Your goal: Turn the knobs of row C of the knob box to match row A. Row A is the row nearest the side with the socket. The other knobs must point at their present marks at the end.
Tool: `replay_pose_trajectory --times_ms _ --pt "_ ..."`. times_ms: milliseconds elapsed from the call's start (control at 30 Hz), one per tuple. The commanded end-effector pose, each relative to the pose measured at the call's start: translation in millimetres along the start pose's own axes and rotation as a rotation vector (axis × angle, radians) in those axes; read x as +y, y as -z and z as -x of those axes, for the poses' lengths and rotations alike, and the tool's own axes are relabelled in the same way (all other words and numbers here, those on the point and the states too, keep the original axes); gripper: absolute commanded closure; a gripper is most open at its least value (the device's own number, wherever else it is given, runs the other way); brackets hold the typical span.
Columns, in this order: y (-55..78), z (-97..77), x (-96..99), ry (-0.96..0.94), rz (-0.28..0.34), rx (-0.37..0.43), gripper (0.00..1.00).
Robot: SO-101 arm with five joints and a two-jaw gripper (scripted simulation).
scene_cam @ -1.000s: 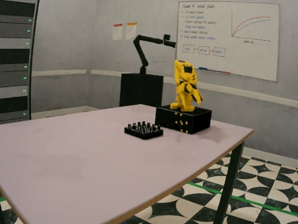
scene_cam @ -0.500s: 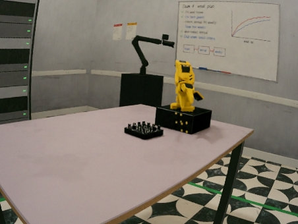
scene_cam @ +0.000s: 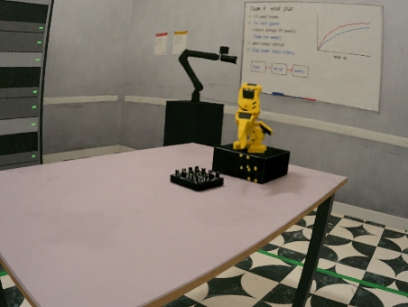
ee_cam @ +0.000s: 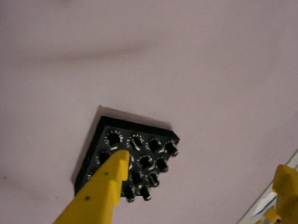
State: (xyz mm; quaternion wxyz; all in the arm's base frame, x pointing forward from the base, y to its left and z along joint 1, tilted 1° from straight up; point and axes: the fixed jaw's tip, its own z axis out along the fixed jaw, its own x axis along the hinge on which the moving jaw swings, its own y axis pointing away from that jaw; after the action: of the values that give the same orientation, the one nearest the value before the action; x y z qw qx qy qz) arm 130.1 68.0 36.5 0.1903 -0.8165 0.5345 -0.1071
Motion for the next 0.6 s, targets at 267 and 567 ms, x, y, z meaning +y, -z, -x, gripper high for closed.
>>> replay_pose_trajectory --times_ms 267,567 --pt "-0.3 -22.0 0.0 -0.589 -0.026 0.069 0.60" --pt "0.8 -36.1 0.2 -0.959 -0.056 0.110 0.60"
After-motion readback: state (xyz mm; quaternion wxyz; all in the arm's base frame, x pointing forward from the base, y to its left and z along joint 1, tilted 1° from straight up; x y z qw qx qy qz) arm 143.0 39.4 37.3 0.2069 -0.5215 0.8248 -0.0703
